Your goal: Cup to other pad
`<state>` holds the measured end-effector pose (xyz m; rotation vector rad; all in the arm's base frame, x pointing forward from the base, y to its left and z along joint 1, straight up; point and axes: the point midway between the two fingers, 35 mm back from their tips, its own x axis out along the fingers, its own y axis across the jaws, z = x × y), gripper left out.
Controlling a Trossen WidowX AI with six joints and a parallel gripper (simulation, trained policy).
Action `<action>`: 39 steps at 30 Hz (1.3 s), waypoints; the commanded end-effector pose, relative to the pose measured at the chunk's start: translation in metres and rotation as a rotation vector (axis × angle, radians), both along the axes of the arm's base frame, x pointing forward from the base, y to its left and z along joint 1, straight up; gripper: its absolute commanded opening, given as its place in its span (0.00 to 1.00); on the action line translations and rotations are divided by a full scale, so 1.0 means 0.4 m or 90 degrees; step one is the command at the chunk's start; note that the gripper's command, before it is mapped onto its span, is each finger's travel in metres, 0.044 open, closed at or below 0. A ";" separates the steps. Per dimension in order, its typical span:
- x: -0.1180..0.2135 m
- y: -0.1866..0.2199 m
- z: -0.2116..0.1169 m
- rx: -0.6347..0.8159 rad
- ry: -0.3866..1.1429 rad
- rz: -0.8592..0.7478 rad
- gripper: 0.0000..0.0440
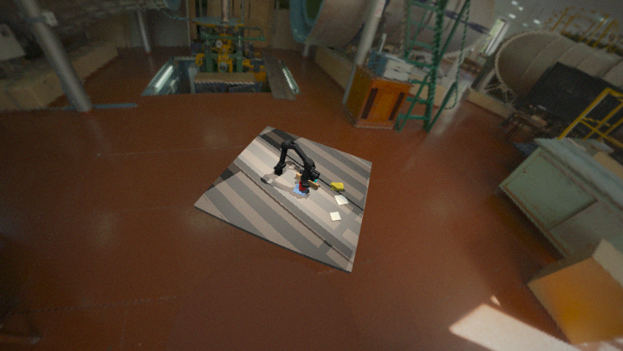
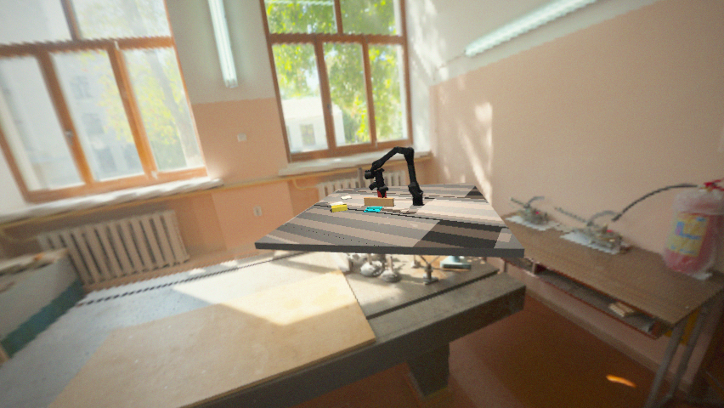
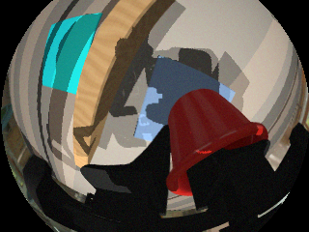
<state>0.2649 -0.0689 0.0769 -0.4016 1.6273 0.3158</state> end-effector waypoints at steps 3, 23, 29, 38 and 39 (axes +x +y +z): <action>0.017 0.015 0.029 0.003 -0.017 0.020 0.01; 0.087 0.128 0.112 0.010 -0.076 0.094 0.00; 0.105 0.174 0.124 0.012 -0.094 0.117 0.00; 0.123 0.248 0.124 0.018 -0.116 0.151 0.00; 0.125 0.256 0.123 0.019 -0.118 0.154 0.00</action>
